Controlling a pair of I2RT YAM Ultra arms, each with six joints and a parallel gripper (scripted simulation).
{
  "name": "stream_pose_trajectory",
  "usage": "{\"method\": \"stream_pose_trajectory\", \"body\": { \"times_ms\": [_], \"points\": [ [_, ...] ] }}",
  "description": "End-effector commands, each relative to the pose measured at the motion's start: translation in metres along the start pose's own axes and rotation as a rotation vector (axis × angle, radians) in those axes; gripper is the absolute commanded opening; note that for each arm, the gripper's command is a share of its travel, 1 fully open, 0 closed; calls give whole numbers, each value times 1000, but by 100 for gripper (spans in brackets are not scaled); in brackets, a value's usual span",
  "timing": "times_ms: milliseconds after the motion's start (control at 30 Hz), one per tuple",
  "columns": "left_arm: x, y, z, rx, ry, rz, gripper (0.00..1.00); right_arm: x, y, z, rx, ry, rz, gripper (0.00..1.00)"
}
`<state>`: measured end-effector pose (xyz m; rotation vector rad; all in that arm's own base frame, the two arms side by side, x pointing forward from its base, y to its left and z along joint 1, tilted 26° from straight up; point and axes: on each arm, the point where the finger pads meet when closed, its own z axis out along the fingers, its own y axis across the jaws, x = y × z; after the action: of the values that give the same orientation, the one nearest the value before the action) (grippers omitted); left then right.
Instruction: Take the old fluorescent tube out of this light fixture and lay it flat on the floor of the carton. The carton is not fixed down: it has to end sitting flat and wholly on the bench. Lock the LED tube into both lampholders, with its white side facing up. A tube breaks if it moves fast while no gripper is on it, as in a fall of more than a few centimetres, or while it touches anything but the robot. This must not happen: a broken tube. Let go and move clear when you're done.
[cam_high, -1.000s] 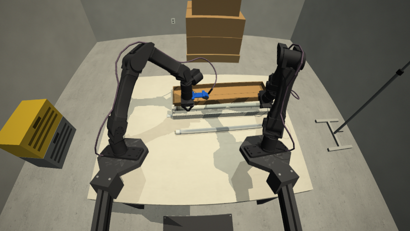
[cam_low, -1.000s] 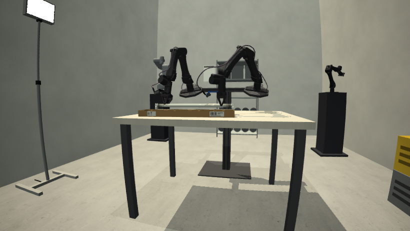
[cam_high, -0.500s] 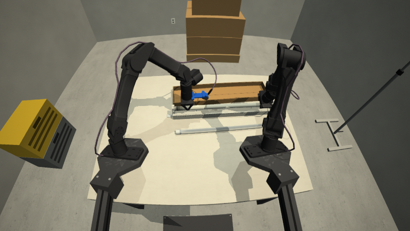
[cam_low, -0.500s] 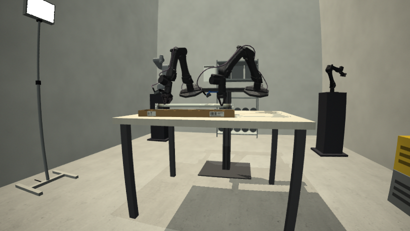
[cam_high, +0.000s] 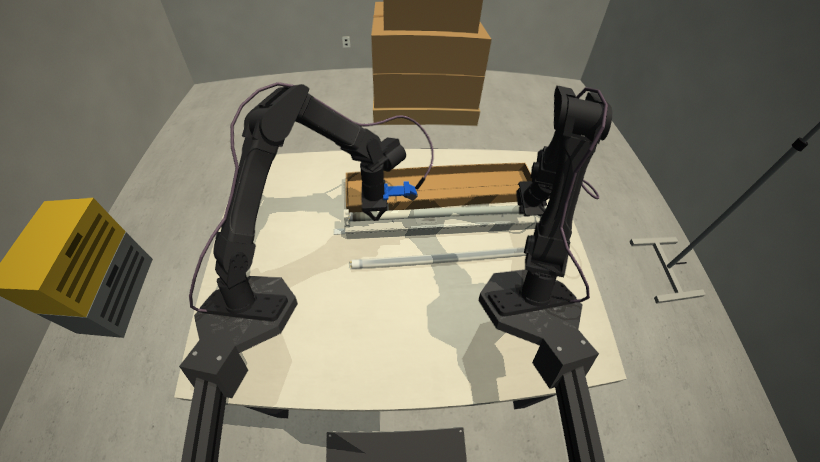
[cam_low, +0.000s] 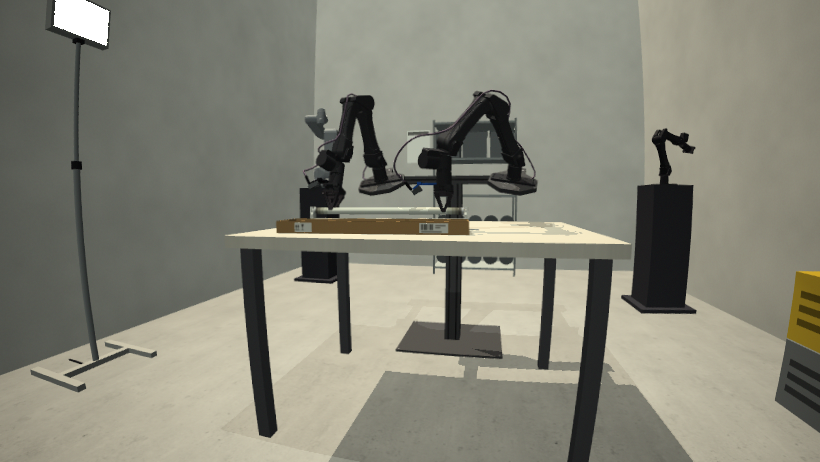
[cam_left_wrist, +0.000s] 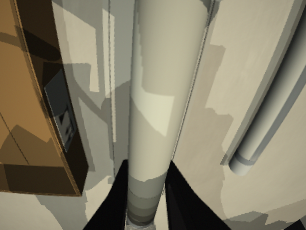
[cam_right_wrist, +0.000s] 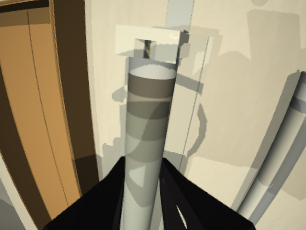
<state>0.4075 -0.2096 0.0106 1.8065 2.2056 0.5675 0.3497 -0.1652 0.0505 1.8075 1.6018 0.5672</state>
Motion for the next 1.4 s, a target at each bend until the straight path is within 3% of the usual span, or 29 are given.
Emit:
{"method": "stream_pose_trajectory", "body": {
  "times_ms": [0,1367],
  "points": [
    [-16,8,-14,-25,-40,9,11,-7,15,-4,-40,-30,-11,11],
    [-6,2,-10,-50,-23,8,11,-1,4,-3,-50,-3,1,11]
  ]
}}
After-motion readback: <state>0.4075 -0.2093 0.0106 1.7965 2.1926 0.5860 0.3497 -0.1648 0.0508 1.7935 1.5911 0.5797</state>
